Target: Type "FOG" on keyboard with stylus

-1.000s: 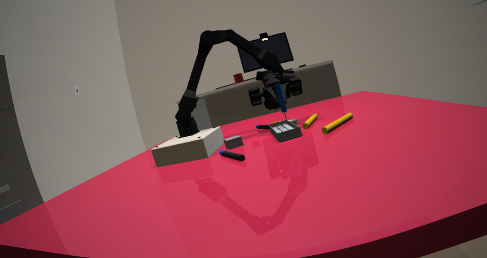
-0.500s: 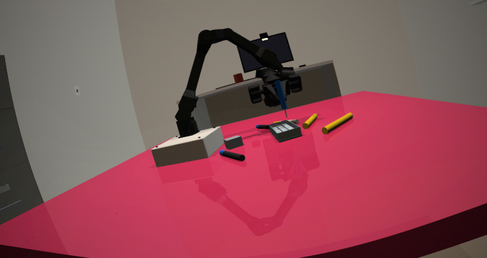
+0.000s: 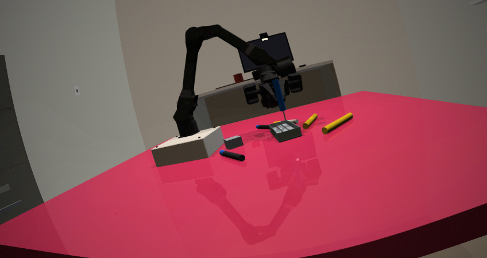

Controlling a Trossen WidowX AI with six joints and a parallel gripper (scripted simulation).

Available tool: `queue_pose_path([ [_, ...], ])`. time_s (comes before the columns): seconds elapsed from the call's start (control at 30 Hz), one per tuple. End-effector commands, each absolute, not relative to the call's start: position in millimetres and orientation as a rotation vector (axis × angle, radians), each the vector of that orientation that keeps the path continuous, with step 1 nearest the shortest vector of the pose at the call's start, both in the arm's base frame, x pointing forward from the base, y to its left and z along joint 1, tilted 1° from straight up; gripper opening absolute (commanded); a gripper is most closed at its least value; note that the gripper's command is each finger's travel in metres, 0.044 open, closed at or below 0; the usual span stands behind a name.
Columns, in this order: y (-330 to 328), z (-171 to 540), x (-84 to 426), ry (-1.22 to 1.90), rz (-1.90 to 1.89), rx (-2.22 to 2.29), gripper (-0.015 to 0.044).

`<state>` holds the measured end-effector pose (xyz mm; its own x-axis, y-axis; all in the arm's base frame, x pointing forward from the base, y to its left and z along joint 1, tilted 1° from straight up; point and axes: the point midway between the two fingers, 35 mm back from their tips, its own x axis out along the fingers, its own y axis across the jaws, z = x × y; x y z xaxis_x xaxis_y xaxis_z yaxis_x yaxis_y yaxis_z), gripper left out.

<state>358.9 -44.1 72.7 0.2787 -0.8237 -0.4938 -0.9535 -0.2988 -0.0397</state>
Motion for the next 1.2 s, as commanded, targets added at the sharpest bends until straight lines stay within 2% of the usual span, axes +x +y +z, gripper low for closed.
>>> queue_pose_path([
  [0.0,-53,75,358,1.620,0.550,-2.239,0.0000],
  [0.37,-54,54,358,1.620,0.553,-2.237,0.0000],
  [0.47,-53,52,360,1.620,0.553,-2.237,0.0079],
  [1.17,-53,41,360,1.620,0.553,-2.237,0.0081],
])
